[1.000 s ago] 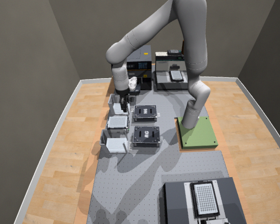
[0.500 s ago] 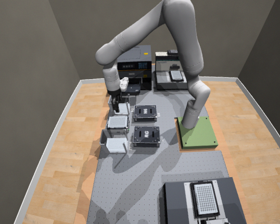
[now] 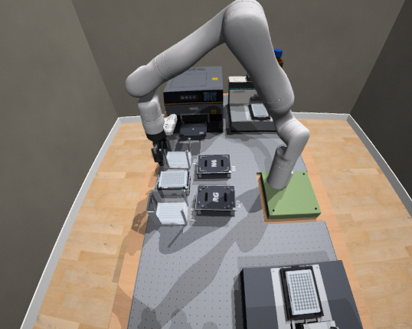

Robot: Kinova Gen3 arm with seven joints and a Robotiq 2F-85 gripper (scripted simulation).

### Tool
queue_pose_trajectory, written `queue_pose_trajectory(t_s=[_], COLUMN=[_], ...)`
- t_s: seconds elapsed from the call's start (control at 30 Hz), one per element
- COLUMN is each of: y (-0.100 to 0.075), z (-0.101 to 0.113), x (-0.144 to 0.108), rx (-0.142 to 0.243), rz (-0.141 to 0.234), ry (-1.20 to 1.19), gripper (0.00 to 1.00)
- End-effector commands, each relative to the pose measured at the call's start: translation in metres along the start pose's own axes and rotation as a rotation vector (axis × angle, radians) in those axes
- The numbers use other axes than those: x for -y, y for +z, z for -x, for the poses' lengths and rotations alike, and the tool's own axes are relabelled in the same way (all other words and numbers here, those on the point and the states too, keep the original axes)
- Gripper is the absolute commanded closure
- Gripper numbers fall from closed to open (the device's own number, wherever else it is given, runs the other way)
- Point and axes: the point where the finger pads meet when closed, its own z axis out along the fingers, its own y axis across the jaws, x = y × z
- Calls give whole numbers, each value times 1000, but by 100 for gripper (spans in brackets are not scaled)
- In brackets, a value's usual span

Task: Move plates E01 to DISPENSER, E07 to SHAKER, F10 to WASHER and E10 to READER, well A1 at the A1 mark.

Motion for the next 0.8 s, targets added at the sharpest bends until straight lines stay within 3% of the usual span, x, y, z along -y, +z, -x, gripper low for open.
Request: queue_pose_trajectory(t_s=[0.0,0.37,0.77], y=[-1,-1,-1], z=[10,47,48], x=[0,0,0], rx=[1,2,2], rz=[0,0,0], ry=[0,0,0], gripper=[0,0,0])
